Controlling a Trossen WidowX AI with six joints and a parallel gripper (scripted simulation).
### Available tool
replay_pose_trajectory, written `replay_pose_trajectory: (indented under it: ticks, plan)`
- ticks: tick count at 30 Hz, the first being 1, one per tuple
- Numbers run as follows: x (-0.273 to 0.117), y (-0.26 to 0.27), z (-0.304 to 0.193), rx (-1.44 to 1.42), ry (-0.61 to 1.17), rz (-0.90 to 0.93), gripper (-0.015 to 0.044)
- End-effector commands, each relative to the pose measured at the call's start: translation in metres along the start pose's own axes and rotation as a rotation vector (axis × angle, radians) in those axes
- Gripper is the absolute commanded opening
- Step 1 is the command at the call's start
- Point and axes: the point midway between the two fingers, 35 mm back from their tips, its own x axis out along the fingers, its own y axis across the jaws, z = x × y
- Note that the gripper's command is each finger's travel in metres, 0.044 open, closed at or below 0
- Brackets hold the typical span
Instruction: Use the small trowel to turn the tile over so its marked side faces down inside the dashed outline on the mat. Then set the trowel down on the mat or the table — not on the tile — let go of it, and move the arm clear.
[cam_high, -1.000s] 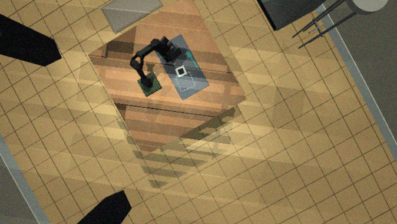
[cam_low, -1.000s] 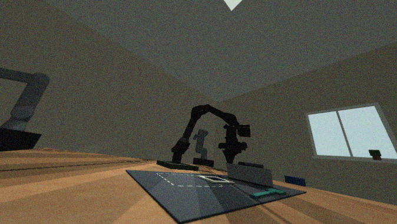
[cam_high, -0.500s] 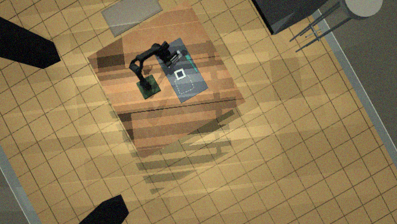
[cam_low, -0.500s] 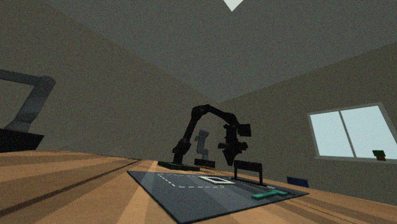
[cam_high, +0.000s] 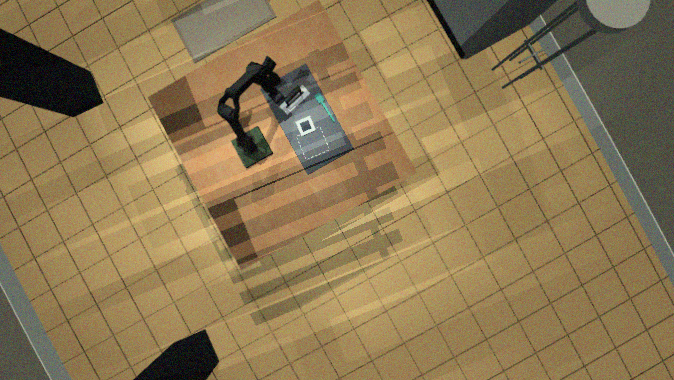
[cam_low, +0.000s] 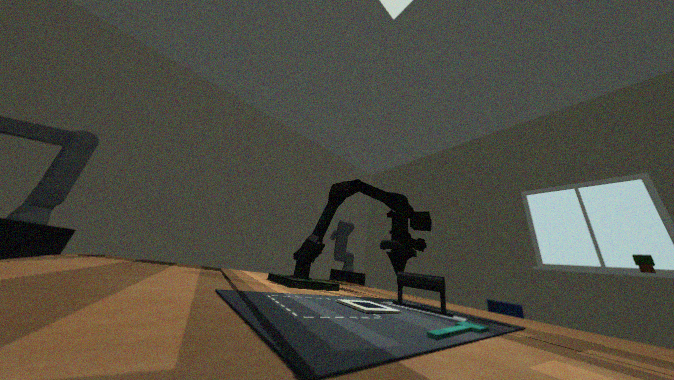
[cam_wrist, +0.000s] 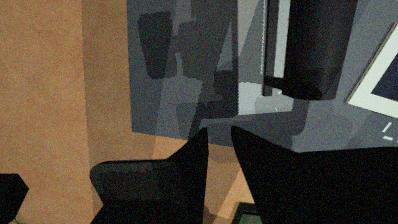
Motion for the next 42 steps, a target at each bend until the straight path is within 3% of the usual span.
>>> replay_pose_trajectory:
  ticks: [1,16,20,33,37,42]
  plan:
    - [-0.0014,0.0213,-0.0025,0.003,0.008,-0.005,0.0100]
    - [-0.0053,0.0252,-0.0034,-0.005,-0.001,0.003,0.0100]
    - [-0.0052,0.0252,-0.0034,-0.005,0.000,0.003,0.0000]
    - [-0.0052,0.0252,-0.0034,-0.005,0.000,0.003,0.0000]
    - [-0.0052,0.0252,-0.0034,-0.005,0.000,0.003,0.0100]
    - [-0.0052,0.0253,-0.0034,-0.005,0.000,0.003,0.0100]
